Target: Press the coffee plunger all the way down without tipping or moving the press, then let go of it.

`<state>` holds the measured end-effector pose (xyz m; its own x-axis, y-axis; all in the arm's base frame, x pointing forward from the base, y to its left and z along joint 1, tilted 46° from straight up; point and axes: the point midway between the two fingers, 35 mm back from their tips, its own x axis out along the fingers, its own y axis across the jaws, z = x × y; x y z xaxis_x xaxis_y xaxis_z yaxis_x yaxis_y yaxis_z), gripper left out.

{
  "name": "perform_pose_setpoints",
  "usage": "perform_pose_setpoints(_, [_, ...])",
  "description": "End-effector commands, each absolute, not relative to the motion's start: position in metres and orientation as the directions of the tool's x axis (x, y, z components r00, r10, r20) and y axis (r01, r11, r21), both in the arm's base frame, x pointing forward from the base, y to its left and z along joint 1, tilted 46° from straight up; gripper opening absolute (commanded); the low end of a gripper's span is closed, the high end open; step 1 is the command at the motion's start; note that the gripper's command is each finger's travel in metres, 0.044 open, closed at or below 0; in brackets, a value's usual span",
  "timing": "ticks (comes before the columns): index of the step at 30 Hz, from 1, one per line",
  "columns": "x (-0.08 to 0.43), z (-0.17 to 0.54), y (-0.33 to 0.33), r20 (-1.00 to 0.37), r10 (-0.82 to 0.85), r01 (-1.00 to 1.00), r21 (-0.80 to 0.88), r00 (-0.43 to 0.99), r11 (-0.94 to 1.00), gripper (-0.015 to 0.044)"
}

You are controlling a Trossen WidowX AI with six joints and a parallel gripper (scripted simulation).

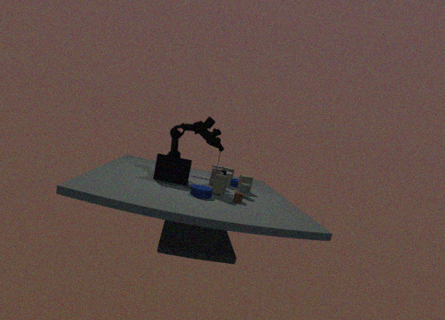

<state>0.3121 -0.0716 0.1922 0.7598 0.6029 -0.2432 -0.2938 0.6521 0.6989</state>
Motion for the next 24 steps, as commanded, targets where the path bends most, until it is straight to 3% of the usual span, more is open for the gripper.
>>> perform_pose_setpoints(1, [0.3118,0.1918,-0.07,-0.245,0.6,-0.29,0.699,0.761,0.654,0.0309])
perform_pose_setpoints(8, [0.3118,0.1918,-0.07,-0.245,0.6,-0.29,0.699,0.761,0.654,0.0125])
perform_pose_setpoints(24, [0.3122,0.1861,-0.0656,-0.248,0.601,-0.29,0.698,0.76,0.655,0.0119])
